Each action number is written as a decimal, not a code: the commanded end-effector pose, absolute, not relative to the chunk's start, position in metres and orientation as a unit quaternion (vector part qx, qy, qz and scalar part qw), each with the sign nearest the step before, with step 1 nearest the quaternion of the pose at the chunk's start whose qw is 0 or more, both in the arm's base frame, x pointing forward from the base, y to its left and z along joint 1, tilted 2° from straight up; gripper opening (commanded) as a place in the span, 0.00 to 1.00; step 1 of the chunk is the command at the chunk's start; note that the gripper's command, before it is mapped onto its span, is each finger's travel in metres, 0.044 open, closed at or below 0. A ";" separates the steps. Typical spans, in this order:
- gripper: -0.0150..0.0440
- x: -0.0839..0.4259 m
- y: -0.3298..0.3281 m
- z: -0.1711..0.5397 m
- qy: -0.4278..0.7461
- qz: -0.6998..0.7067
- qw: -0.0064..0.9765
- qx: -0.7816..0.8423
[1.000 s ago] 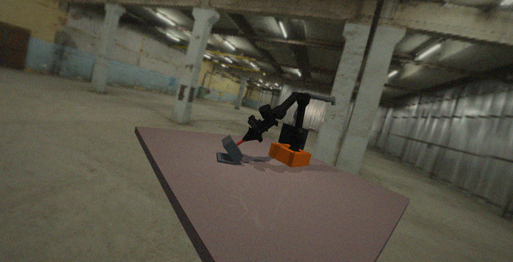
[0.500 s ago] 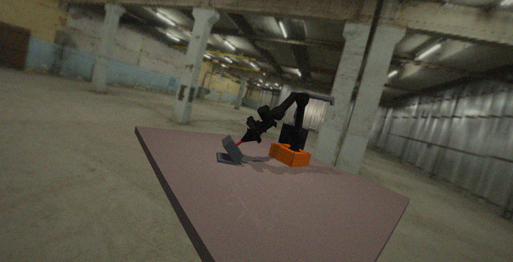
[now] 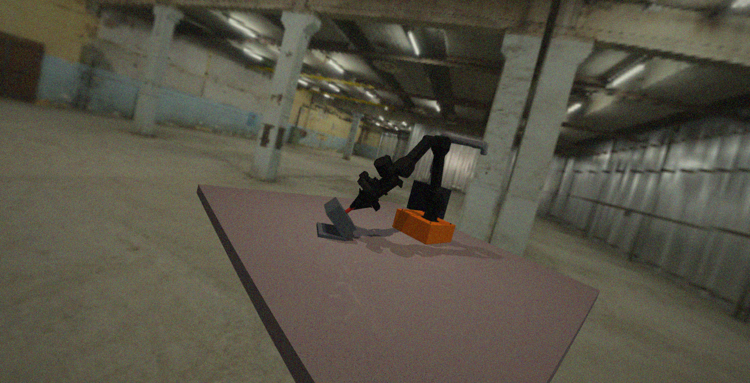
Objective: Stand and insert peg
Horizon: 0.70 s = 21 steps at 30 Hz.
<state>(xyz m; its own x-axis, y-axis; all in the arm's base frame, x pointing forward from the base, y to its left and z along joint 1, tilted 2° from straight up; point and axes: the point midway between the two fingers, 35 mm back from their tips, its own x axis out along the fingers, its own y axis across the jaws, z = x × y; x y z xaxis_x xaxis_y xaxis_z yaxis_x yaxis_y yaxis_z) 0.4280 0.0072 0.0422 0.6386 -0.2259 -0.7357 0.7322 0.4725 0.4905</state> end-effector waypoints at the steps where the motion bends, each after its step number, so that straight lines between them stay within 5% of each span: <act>1: 0.25 0.431 0.007 0.040 0.304 -0.295 0.804 0.418; 21: 0.25 0.433 0.005 0.036 0.303 -0.298 0.803 0.418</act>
<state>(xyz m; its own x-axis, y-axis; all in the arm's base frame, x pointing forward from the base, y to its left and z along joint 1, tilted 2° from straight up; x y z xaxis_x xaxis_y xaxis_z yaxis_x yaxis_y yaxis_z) 0.4336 0.0054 0.0359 0.6386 -0.2260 -0.7355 0.7322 0.4726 0.4905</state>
